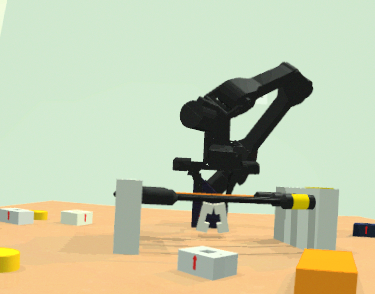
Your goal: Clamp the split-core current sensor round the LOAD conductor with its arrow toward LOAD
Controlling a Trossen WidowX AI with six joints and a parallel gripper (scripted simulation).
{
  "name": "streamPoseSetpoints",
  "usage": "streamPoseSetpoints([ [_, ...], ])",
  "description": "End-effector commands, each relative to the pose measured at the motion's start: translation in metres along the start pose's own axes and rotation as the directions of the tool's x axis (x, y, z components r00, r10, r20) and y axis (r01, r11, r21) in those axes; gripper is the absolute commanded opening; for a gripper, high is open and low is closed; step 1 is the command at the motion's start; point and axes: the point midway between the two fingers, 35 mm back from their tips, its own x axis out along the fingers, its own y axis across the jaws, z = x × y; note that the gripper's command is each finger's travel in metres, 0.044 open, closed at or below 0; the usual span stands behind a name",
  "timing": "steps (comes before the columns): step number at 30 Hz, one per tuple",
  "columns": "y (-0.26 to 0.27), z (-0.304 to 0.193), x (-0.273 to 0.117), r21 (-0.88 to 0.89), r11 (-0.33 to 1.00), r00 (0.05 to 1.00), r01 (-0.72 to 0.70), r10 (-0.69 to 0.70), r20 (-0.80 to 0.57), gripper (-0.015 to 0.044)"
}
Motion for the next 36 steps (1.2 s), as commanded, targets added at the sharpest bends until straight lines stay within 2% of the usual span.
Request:
streamPoseSetpoints([
  [1, -0.003, 0.004, -0.019, -0.003, 1.000, 1.000, 0.009, -0.009, 0.004, 0.0000],
  [17, 0.000, -0.002, -0.105, 0.000, 1.000, 1.000, 0.004, -0.004, 0.003, 0.0000],
  [24, -0.001, 0.003, -0.106, 0.044, 0.999, 1.000, 0.007, -0.007, 0.011, 0.0000],
  [36, -0.002, 0.038, -0.106, 0.346, 0.938, 0.997, -0.003, -0.024, 0.073, 0.0000],
])
